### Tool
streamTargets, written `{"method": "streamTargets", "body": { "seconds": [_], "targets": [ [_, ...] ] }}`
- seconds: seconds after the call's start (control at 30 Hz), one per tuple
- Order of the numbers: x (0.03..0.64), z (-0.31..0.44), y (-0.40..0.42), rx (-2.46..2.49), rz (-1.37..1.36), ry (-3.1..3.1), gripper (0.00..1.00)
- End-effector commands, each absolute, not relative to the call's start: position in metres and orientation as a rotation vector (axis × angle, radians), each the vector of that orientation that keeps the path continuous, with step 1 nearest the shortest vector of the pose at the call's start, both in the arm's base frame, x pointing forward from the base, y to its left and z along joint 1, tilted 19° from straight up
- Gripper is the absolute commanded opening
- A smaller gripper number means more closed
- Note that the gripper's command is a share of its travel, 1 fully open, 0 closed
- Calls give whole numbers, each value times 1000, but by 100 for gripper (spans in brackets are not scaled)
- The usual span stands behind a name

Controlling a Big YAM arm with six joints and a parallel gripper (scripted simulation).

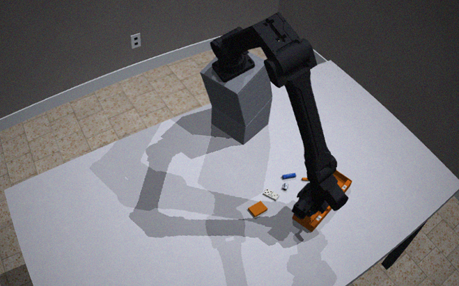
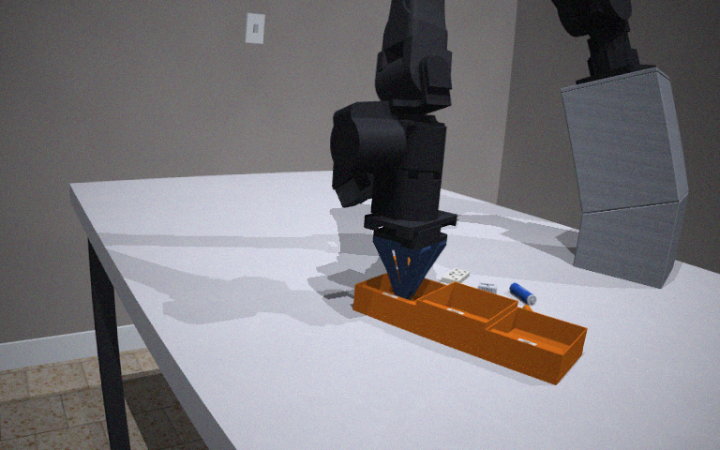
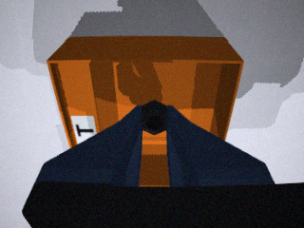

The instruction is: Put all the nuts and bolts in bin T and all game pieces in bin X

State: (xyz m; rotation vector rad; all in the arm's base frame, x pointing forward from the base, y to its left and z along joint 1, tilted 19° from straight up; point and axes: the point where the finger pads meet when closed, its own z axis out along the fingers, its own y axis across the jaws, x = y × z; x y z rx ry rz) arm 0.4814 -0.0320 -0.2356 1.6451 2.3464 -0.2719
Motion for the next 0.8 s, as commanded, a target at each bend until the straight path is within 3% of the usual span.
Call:
{"method": "streamTargets", "body": {
  "seconds": [0.0,0.07,0.1,0.77],
  "targets": [
    [495,-224,-26,1619,-232,2329,10],
    [491,-225,-25,1619,-235,2331,10],
    [491,-228,-29,1631,-247,2332,29],
    [491,-223,-21,1616,-229,2330,29]
  ]
}}
